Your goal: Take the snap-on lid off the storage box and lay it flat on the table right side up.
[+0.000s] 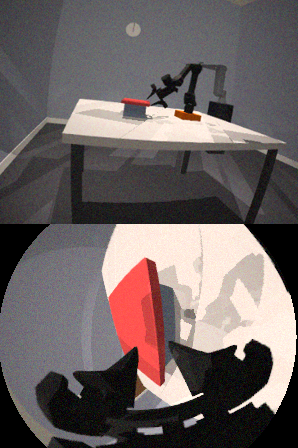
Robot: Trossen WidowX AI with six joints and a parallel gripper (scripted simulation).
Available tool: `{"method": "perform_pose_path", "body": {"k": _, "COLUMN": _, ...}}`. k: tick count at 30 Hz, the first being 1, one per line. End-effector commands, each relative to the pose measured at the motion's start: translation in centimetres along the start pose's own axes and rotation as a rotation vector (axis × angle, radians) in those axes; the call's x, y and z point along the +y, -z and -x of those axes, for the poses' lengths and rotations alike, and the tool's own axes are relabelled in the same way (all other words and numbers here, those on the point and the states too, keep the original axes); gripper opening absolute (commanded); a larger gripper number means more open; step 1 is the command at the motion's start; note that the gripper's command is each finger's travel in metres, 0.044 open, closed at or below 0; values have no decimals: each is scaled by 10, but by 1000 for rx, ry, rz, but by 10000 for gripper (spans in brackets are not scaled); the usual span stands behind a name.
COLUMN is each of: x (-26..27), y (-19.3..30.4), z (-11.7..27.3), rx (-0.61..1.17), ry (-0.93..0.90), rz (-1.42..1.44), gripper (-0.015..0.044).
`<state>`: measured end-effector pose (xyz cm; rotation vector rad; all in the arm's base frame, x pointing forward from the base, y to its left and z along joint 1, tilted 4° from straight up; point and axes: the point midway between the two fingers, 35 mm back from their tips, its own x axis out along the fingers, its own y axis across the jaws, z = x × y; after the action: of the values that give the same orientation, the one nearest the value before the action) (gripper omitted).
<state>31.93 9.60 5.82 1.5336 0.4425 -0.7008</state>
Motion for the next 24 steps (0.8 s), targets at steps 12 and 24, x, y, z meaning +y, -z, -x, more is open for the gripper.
{"method": "perform_pose_path", "body": {"k": 12, "x": -3, "y": -2, "z": -14, "rx": 2, "ry": 4, "rz": 8, "gripper": 195}}
{"method": "perform_pose_path", "body": {"k": 24, "x": -3, "y": -2, "z": -14, "rx": 2, "ry": 4, "rz": 8, "gripper": 115}}
